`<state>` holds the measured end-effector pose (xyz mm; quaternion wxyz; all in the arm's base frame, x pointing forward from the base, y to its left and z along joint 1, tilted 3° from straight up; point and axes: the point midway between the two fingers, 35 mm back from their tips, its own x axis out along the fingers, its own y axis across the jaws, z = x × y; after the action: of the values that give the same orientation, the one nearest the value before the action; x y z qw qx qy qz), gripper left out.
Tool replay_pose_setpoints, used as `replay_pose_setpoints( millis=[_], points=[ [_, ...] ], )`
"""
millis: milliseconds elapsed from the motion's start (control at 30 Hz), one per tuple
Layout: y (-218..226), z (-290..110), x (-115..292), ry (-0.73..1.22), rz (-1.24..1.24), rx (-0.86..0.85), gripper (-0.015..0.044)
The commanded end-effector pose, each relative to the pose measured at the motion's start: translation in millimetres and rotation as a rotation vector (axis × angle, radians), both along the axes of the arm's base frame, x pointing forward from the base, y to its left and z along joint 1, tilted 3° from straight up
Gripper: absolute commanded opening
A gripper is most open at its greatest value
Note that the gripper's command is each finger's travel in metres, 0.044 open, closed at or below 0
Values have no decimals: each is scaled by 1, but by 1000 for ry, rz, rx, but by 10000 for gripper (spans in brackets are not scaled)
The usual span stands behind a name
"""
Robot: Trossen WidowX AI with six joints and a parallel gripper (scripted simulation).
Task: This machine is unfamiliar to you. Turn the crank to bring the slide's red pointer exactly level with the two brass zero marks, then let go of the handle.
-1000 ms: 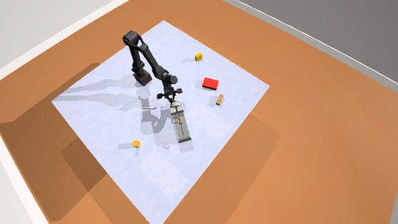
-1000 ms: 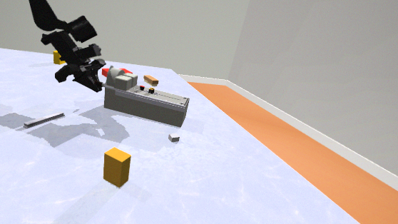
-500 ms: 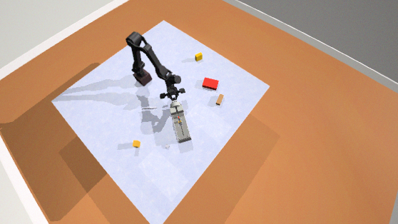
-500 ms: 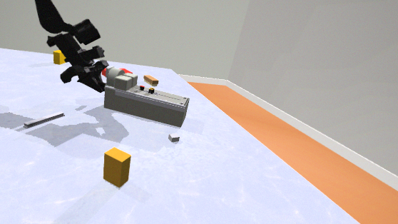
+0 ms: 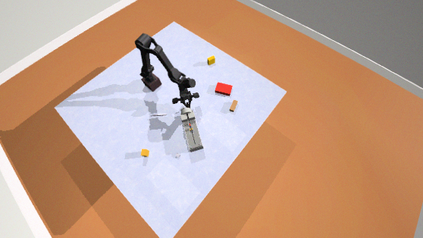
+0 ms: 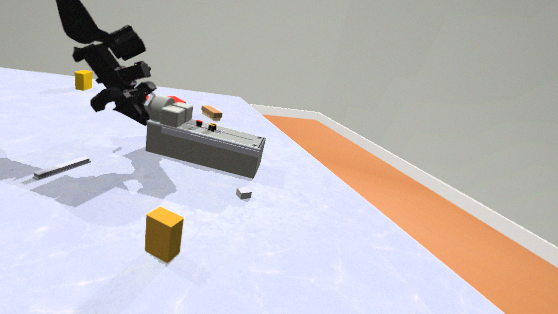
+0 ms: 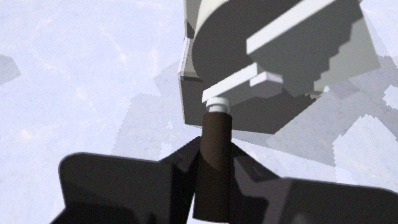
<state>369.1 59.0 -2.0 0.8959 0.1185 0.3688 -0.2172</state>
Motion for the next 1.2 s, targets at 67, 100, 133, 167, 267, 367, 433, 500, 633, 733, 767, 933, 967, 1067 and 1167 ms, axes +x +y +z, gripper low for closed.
replay_pose_setpoints(
  millis=[67, 100, 133, 167, 267, 367, 433, 500, 633, 733, 767, 933, 967, 1067, 1167],
  points=[
    [7, 9, 4, -7, 2, 7, 0],
    [8, 10, 4, -7, 2, 7, 0],
    [8, 11, 5, -7, 2, 7, 0],
    [9, 13, 5, -7, 2, 7, 0],
    [10, 17, 5, -7, 2, 7, 0],
    [10, 21, 6, -8, 2, 7, 0],
    [10, 23, 6, -8, 2, 7, 0],
    [10, 25, 6, -8, 2, 7, 0],
    [10, 29, 5, -8, 2, 7, 0],
    [9, 33, 5, -8, 2, 7, 0],
    [9, 34, 5, -8, 2, 7, 0],
    [5, 42, 3, -8, 2, 7, 0],
    [5, 43, 3, -8, 2, 7, 0],
    [2, 46, 1, -8, 2, 7, 0],
    [-1, 49, -1, -7, 2, 7, 0]
  ],
)
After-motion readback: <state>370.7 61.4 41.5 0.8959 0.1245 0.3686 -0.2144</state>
